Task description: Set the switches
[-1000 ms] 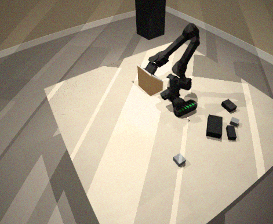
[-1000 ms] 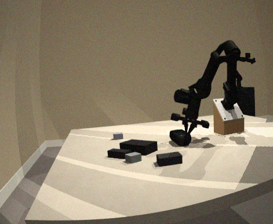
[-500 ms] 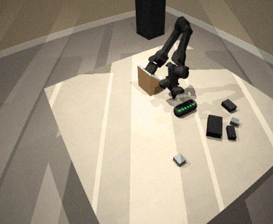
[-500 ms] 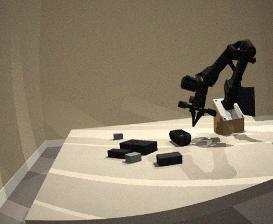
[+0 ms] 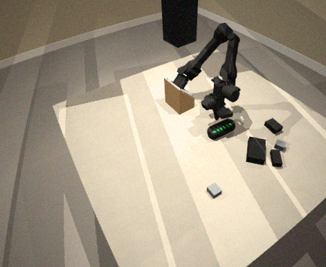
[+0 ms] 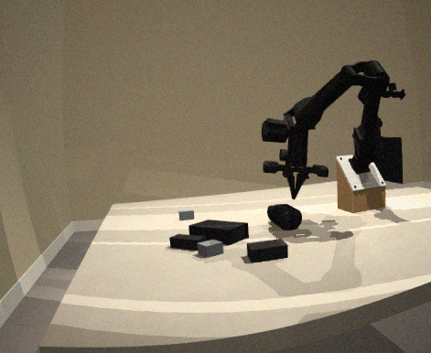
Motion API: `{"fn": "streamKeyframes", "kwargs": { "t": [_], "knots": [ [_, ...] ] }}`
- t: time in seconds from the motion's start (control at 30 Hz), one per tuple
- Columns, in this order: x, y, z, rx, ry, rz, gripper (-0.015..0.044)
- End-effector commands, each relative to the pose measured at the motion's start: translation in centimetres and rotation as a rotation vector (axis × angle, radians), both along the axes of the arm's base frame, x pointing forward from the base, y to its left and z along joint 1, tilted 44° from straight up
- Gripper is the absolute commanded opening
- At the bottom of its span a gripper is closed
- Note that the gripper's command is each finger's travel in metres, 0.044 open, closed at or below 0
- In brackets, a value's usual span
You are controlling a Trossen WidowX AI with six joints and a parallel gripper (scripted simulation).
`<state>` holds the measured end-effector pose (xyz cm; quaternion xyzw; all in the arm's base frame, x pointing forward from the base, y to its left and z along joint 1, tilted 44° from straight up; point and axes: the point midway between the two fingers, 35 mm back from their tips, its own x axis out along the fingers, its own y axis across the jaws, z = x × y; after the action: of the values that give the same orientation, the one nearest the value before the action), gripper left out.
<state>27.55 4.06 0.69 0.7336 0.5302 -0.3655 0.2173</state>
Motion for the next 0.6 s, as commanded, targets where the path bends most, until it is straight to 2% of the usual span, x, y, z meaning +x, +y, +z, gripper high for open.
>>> {"fn": "streamKeyframes", "kwargs": {
  "t": [0.0, 0.57],
  "knots": [
    [1.3, 0.4, 0.4, 0.012, 0.02, 0.053, 0.0],
    [7.4, 2.3, 2.2, 0.061, 0.11, 0.296, 0.0]
  ]
}}
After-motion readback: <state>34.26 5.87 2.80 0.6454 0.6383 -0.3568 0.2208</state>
